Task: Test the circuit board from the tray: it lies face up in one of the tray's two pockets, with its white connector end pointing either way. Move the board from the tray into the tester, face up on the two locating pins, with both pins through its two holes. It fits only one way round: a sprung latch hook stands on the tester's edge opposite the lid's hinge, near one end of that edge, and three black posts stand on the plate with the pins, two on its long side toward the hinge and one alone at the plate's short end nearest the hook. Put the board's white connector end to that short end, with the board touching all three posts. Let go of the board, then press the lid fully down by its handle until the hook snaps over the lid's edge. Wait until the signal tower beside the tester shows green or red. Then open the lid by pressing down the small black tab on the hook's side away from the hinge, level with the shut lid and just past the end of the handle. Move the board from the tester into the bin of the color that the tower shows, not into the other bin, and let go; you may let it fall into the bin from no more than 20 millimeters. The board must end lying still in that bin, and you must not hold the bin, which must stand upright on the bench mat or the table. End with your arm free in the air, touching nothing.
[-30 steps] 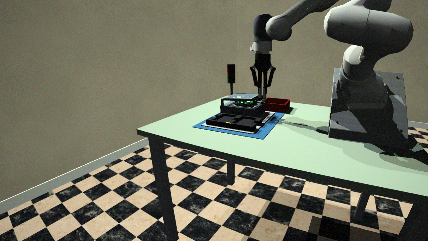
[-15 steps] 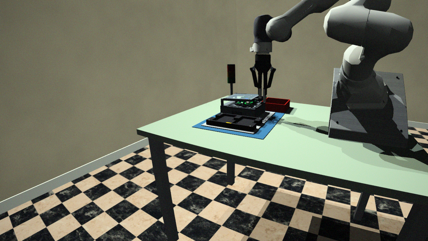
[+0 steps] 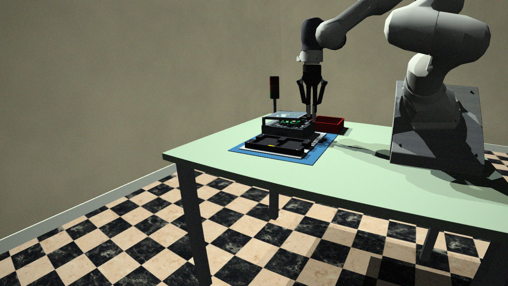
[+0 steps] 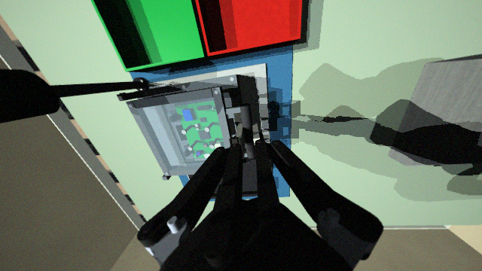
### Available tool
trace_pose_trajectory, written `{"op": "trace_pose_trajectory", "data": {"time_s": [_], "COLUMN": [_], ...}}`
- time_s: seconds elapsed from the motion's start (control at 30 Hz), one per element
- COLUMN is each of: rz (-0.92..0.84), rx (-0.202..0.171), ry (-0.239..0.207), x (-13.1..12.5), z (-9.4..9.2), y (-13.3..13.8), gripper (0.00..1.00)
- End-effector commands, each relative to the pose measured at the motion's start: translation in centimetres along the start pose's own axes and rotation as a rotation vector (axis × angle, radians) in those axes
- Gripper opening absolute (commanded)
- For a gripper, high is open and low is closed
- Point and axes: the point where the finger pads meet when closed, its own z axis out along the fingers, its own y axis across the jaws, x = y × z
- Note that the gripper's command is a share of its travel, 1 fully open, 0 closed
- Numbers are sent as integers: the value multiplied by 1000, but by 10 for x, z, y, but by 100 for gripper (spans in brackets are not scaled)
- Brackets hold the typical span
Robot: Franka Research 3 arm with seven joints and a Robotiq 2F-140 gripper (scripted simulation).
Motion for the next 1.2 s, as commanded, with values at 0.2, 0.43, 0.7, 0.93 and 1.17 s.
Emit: {"op": "trace_pose_trajectory", "data": {"time_s": [0.2, 0.43, 0.7, 0.93, 1.17], "rz": [0, 0, 0, 0, 0], "rx": [-1, -1, -1, -1, -1], "ry": [5, 5, 5, 5, 5], "x": [2, 2, 2, 2, 2], "z": [3, 5, 5, 8, 8], "y": [0, 0, 0, 0, 0], "gripper": [0, 0, 0, 0, 0]}}
